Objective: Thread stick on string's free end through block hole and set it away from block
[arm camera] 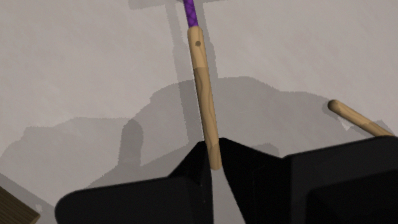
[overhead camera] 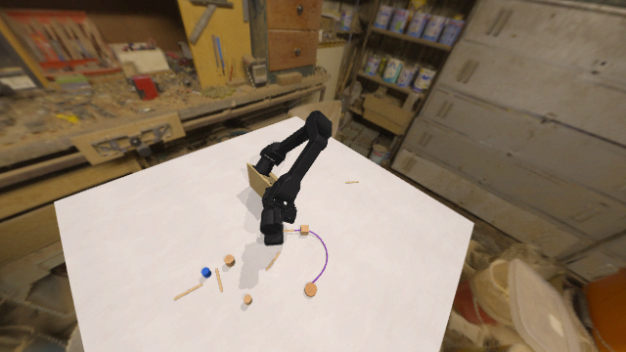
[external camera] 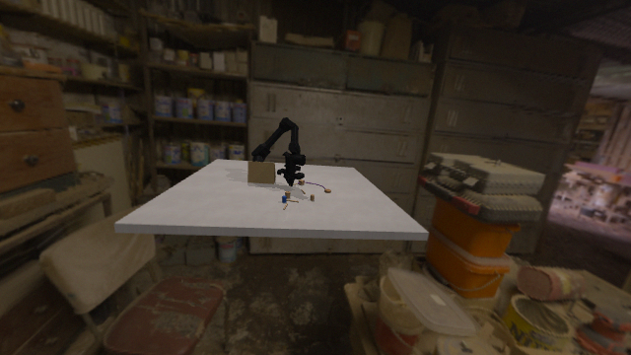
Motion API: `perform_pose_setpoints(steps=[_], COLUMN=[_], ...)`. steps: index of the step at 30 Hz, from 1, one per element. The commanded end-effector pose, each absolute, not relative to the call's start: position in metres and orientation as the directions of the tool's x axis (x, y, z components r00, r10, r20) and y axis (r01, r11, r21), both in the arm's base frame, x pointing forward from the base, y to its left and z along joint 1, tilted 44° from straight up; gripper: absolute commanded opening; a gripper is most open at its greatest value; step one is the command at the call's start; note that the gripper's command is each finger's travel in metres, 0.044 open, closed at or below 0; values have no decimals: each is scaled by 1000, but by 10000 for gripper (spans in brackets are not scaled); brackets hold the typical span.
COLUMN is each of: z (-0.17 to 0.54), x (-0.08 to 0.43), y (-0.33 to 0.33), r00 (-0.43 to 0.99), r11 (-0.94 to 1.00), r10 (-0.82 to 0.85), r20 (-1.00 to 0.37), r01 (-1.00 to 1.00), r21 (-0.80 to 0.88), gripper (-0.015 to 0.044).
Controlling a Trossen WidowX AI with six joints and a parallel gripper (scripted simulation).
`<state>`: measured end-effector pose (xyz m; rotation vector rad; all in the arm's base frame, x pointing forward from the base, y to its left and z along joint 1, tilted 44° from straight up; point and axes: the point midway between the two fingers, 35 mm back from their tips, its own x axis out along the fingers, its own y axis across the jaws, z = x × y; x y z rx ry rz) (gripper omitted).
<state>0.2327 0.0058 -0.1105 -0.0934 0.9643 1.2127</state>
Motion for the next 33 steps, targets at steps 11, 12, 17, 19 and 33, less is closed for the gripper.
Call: perform_pose_setpoints(steps=[11, 12, 17, 19, 33], z=[-119, -123, -130, -130, -130], x=[226, 224, 219, 219, 219], y=[-4, -3, -2, -2, -2], r00=[14, 10, 3, 3, 3], r11=[396, 394, 387, 387, 387], r10=[745, 747, 751, 751, 751], r20=[-667, -665, -660, -660, -660], r01=[-814, -813, -811, -811, -811], r21=[425, 429, 438, 438, 438], gripper=[0, 0, 0, 0, 0])
